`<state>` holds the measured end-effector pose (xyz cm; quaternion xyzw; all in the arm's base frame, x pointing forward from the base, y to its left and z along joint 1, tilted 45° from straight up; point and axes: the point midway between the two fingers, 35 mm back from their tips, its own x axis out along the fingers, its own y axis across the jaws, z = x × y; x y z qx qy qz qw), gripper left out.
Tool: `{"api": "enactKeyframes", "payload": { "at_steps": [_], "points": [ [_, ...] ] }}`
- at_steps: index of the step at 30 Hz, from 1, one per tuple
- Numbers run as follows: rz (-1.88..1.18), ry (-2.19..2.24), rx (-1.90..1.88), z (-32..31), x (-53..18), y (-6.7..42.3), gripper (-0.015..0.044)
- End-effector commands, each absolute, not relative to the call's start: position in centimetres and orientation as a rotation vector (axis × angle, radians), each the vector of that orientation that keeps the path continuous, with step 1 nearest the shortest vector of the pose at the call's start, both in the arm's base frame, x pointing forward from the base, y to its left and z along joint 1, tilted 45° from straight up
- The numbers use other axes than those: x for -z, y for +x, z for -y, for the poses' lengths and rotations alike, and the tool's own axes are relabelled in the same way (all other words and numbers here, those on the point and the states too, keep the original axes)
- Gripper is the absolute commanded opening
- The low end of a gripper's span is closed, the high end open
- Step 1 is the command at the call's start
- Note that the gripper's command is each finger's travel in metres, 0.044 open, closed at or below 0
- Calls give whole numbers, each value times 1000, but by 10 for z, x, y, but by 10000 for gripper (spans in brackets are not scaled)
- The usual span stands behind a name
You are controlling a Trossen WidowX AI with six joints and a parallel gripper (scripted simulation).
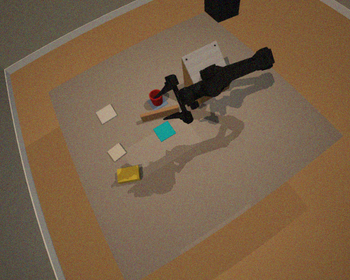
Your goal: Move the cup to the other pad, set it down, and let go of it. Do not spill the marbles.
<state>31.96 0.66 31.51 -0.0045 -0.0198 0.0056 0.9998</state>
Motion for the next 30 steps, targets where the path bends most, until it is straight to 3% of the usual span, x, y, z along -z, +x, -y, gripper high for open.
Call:
{"api": "enactKeyframes", "payload": {
  "at_steps": [1,10,20,30],
  "points": [
    [27,-20,-12,-6,-312,321,374],
    [-576,-458,-212,24,-155,363,148],
    [-1011,-549,-802,46,0,310,148],
    [-950,-285,-1297,35,65,251,148]
  ]
}}
